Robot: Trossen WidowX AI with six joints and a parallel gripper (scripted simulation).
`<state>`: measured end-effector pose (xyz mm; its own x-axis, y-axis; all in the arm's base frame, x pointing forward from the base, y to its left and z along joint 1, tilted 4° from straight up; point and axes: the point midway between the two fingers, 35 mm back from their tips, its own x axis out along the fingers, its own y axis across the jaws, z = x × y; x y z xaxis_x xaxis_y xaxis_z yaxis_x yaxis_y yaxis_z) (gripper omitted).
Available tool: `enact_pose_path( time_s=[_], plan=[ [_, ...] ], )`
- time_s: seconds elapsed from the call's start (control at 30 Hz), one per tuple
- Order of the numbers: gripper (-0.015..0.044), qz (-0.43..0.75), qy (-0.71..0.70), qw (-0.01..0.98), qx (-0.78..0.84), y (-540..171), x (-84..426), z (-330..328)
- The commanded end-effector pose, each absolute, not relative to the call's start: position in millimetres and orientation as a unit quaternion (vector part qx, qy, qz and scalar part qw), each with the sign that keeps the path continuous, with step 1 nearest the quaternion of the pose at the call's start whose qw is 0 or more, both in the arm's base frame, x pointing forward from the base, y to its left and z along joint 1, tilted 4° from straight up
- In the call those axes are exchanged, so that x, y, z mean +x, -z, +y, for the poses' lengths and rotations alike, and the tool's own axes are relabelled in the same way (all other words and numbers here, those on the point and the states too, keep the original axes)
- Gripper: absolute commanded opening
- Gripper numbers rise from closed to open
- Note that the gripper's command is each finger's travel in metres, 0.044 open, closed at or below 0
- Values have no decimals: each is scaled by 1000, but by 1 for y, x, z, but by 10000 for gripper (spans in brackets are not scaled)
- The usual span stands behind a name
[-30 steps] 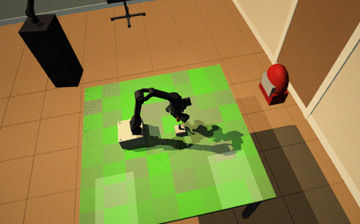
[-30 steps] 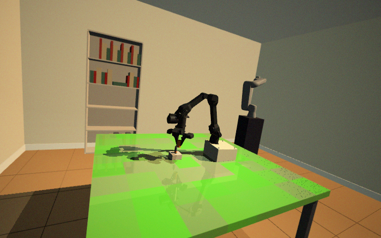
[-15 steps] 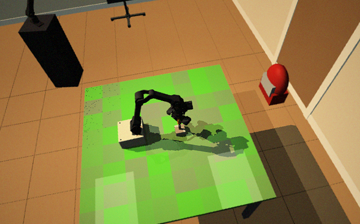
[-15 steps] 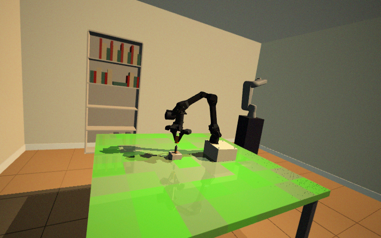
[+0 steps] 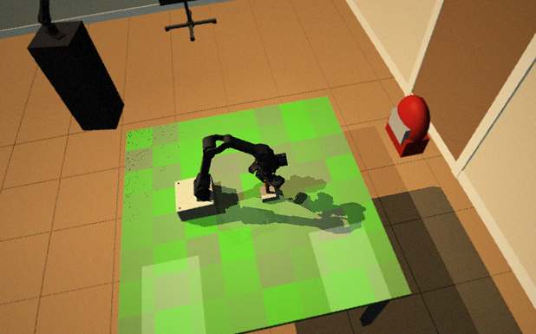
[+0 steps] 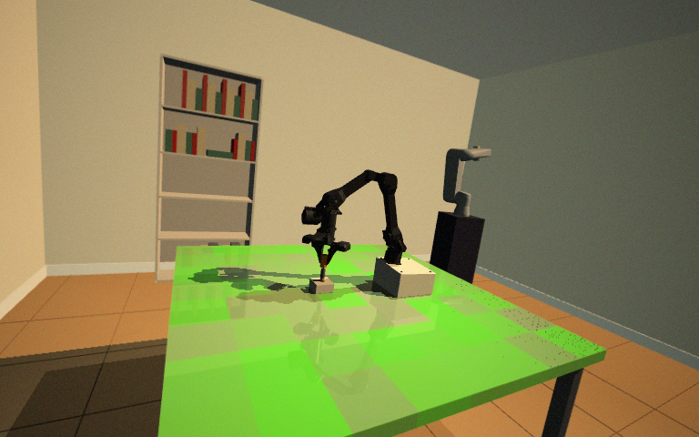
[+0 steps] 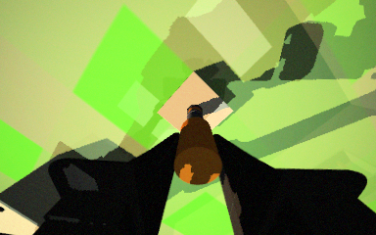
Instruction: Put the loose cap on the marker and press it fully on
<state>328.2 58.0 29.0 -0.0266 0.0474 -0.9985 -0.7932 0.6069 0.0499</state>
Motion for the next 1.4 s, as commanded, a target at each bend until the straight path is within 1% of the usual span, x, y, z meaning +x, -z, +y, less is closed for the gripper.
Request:
enact_pose_path(
  time_s=[0.0, 0.77, 1.3, 1.33, 1.37],
  plan=[
    [0, 634, -333, 632, -296, -23, 328, 58],
    [0, 634, -333, 632, -296, 8, 327, 60],
    [420, 634, -334, 632, -295, 7, 326, 59],
    [440, 634, -334, 632, -295, 7, 326, 59],
    [440, 634, -334, 632, -295, 4, 327, 59]
  ],
)
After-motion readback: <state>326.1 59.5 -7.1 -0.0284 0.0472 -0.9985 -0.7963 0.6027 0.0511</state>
